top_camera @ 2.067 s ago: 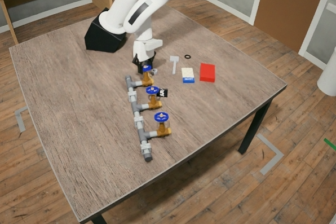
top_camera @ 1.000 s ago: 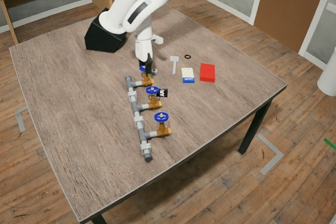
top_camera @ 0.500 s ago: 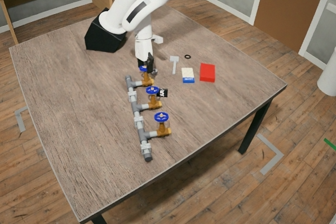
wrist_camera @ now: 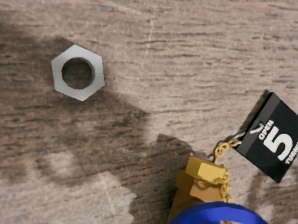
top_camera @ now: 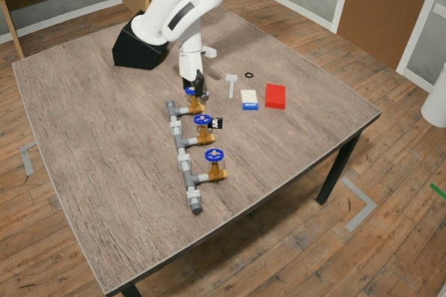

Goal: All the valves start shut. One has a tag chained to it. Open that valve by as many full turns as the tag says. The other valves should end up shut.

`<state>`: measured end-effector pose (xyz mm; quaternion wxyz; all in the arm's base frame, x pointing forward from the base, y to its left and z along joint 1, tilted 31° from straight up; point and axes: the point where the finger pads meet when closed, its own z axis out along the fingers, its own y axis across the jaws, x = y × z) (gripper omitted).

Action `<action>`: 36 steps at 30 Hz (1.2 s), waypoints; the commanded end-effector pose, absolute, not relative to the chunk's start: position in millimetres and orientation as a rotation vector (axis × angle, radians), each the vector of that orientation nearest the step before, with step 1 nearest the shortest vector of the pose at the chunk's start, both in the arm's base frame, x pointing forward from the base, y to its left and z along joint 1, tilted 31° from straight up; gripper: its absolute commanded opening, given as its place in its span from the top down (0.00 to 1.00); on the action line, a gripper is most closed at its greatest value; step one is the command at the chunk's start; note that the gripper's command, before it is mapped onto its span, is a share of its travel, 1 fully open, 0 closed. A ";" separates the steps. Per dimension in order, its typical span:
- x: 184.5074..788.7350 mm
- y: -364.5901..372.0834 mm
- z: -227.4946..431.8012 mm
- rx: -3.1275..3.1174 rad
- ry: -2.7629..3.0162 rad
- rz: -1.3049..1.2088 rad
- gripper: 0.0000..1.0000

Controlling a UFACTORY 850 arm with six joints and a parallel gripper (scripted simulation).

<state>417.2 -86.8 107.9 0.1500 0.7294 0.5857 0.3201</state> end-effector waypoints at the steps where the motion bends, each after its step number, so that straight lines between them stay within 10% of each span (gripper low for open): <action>1: 417.5 -87.0 108.2 2.095 1.682 0.920 0.00; 36: 417.5 -87.0 108.2 2.964 0.395 1.135 0.00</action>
